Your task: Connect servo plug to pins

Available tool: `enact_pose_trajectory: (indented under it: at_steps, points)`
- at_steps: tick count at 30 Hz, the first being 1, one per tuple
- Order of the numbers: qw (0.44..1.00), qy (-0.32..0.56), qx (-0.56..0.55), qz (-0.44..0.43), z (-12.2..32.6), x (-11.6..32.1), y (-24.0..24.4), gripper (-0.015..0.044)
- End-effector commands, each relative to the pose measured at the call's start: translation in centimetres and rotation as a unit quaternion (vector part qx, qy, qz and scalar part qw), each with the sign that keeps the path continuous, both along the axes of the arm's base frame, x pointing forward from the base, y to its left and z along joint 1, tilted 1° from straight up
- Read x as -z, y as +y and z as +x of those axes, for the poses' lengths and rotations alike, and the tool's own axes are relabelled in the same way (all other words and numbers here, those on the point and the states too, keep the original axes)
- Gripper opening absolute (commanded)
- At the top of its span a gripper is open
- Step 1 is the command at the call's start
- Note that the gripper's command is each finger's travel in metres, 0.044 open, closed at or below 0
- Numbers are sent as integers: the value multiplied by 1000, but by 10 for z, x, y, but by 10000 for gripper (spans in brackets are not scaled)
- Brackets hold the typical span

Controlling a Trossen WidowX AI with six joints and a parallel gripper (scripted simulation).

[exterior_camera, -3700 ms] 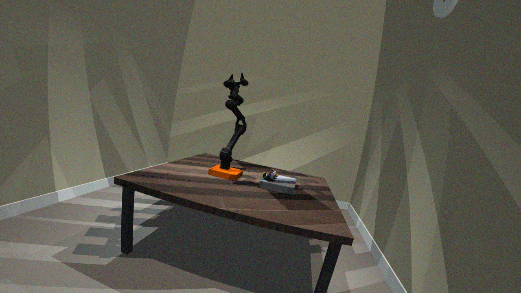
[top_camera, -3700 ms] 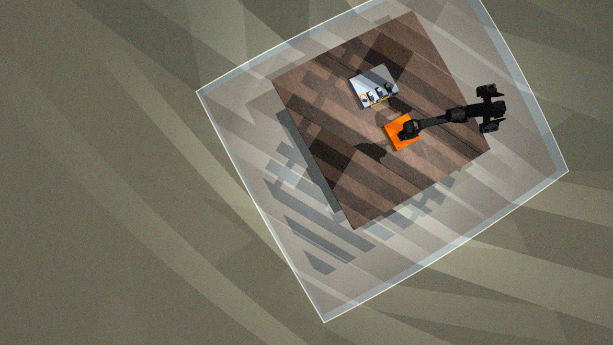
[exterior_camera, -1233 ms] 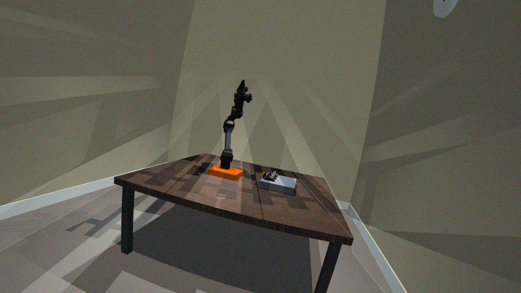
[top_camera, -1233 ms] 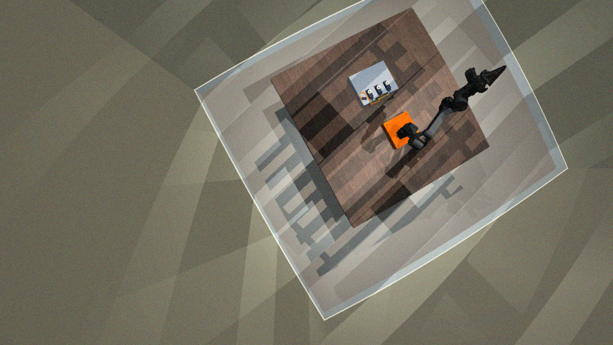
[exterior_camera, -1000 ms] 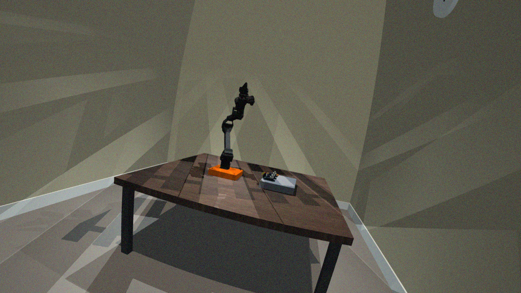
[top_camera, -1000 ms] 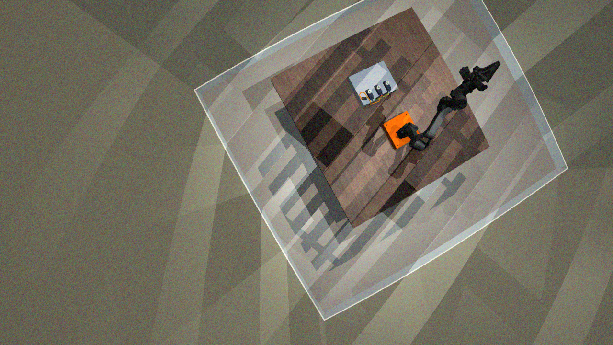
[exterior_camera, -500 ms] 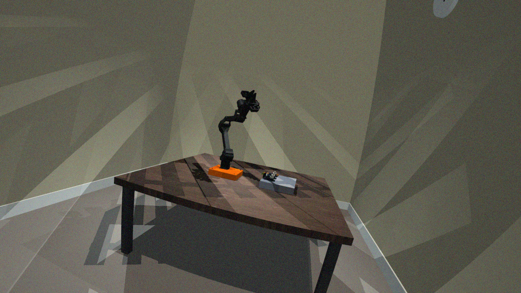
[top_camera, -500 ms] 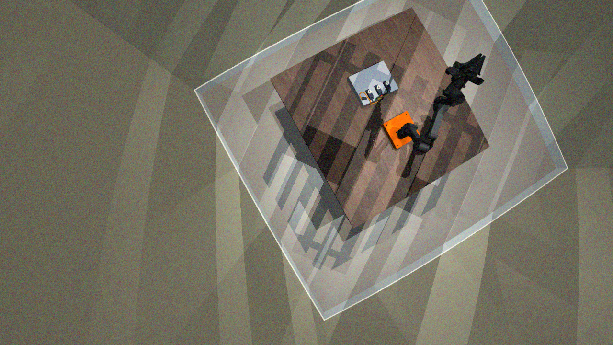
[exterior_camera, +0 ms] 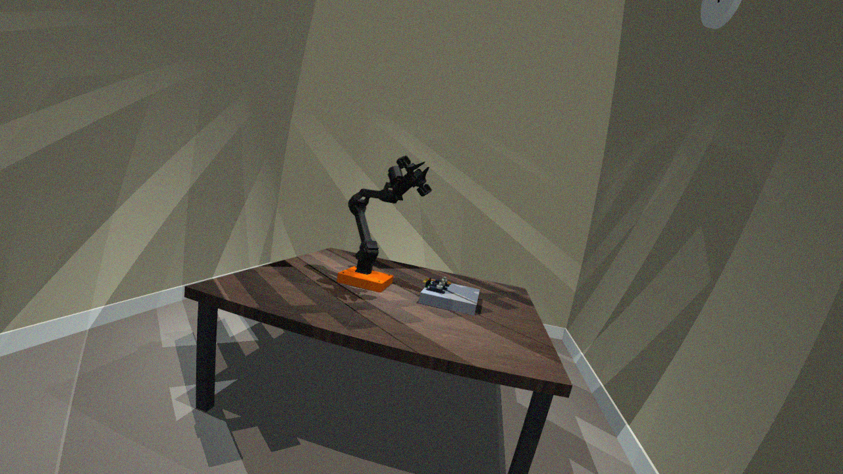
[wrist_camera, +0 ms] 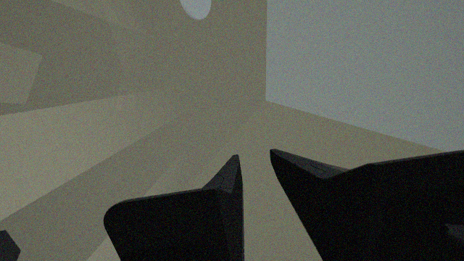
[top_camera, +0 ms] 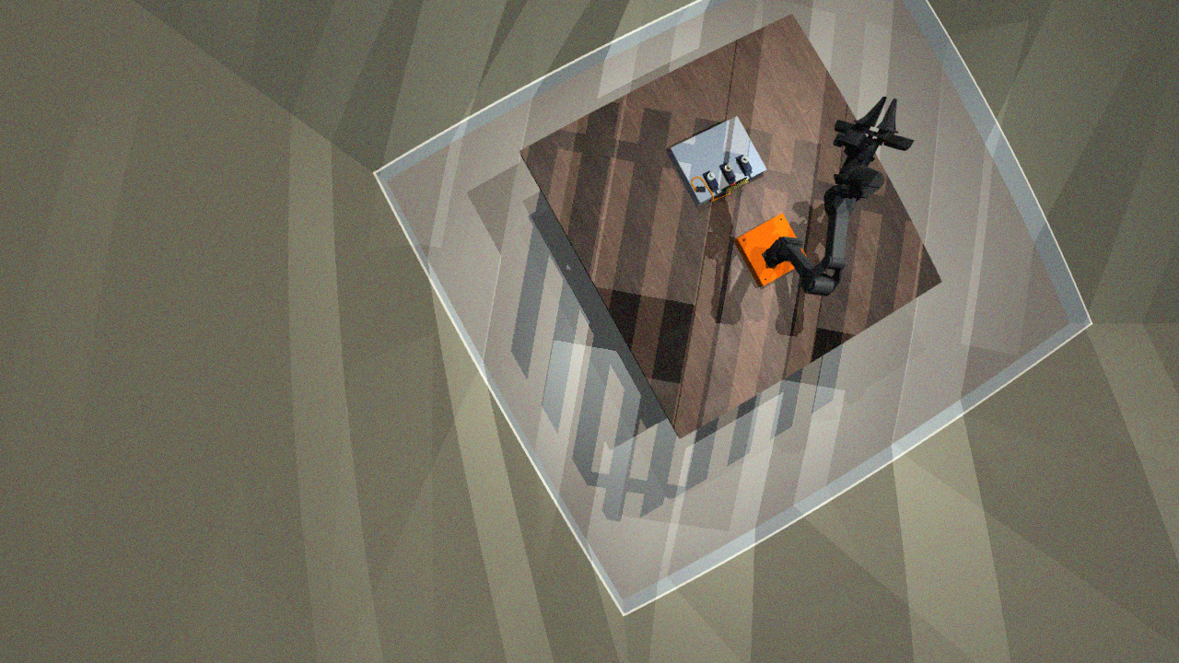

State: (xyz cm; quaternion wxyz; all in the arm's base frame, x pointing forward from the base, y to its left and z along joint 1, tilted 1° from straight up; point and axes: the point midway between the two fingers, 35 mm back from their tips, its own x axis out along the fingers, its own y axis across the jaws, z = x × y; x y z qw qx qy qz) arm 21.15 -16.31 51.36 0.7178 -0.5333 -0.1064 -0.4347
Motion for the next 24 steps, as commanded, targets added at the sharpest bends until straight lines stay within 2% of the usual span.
enact_pose_trajectory:
  at_steps: [1, 12, 24]
  points:
    - [998, 0, -53, 39, 14, 14, 7, 115]
    - [967, 5, -196, 160, 51, 55, 37, 115]
    - [895, 25, -328, 302, 82, 104, 81, 115]
